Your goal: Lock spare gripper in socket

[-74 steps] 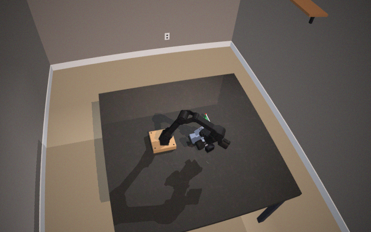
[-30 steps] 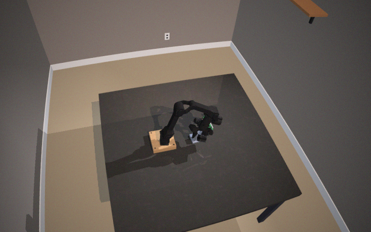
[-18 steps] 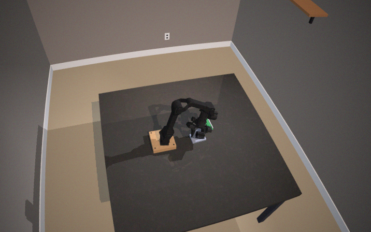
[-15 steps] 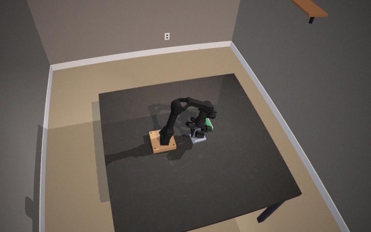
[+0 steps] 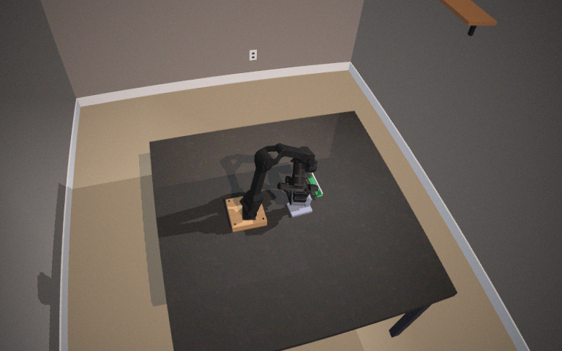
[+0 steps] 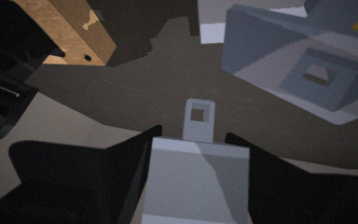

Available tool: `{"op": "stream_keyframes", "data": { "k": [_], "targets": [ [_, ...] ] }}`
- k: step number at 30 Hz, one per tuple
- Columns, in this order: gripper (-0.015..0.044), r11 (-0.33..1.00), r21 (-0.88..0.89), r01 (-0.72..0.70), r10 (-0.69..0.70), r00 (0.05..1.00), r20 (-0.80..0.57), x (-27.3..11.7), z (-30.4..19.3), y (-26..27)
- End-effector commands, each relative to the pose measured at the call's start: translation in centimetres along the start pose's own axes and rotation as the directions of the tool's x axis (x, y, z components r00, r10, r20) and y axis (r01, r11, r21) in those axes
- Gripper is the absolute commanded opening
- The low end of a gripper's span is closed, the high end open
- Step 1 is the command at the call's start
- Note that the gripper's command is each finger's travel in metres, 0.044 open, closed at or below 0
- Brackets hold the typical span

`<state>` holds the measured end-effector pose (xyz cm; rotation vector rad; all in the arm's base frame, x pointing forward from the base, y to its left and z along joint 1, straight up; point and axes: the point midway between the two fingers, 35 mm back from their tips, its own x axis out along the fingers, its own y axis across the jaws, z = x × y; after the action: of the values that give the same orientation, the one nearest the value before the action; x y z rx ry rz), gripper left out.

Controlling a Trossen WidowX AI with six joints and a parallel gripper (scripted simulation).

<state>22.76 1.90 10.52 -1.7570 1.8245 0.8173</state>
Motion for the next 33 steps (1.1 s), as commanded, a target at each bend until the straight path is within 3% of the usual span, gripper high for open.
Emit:
{"op": "stream_keyframes", "data": {
  "k": [1,13,25,33],
  "targets": [
    [0.0,0.995,0.055,0.08,-0.077,0.996,-0.055,-0.7,-0.1,0.1],
    [0.0,0.932,0.183,0.313,-0.282,0.943,-0.179,-2.4,0.4,0.2],
    [0.0,0.781,0.288,0.554,-0.493,0.83,-0.262,-4.6,1.0,0.5],
    [0.0,0.756,0.3,0.582,-0.518,0.812,-0.269,-4.9,1.1,0.5]
  ]
}}
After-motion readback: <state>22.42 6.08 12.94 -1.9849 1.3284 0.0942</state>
